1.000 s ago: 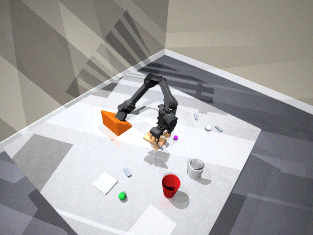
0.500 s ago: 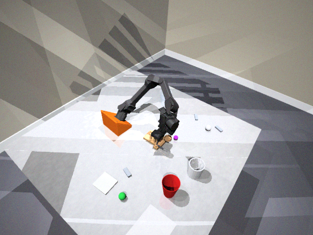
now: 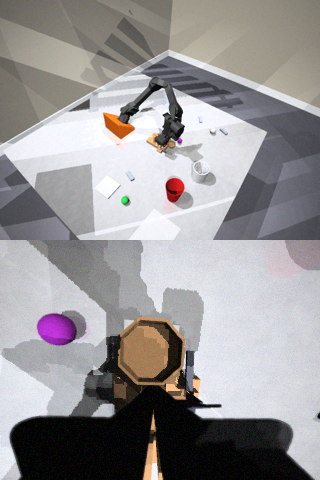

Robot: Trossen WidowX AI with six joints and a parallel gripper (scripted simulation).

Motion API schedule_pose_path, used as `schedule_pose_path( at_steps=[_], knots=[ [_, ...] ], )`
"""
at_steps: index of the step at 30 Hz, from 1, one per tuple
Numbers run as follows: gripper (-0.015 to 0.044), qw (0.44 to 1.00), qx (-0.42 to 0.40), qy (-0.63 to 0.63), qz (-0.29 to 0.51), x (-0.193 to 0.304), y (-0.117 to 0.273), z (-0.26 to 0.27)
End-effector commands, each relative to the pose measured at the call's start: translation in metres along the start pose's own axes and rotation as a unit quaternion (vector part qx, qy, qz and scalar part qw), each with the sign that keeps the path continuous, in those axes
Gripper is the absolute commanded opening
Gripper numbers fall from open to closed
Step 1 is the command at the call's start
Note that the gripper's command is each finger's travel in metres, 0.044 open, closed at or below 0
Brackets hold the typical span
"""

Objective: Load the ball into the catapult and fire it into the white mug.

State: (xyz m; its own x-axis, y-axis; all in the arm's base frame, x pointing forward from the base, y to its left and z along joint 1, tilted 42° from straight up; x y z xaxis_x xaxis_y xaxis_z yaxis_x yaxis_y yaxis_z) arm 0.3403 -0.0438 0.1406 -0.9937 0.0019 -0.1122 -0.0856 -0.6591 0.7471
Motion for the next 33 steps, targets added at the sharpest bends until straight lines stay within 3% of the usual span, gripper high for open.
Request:
schedule_pose_path(
  at_steps=[1, 15, 23, 29, 32, 33],
  knots=[
    [0.0, 1.0, -0.004, -0.001, 0.005, 0.0, -0.011, 0.001],
    [0.0, 1.0, 0.0, 0.0, -0.001, -0.001, -0.009, 0.0],
    [0.021, 1.0, -0.005, -0.001, 0.005, -0.026, 0.03, 0.002],
    [0.0368, 1.0, -0.003, -0.004, 0.005, -0.018, 0.018, 0.001],
    [0.044, 1.0, 0.0, -0.021, -0.006, -0.02, 0.051, 0.0],
    [0.044, 1.0, 0.002, -0.029, -0.011, -0.02, 0.066, -0.001]
  ],
)
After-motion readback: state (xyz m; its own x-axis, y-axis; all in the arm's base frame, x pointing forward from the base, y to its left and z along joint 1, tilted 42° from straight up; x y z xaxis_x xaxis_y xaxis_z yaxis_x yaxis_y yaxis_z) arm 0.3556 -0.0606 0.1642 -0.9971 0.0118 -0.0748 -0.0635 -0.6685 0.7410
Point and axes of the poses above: the point midway between the two fingers, 35 mm back from their tips, its own y axis back along the fingers, its own z axis across the jaws, x = y × z, the point moved 8 cm from there along y, back along the fingers
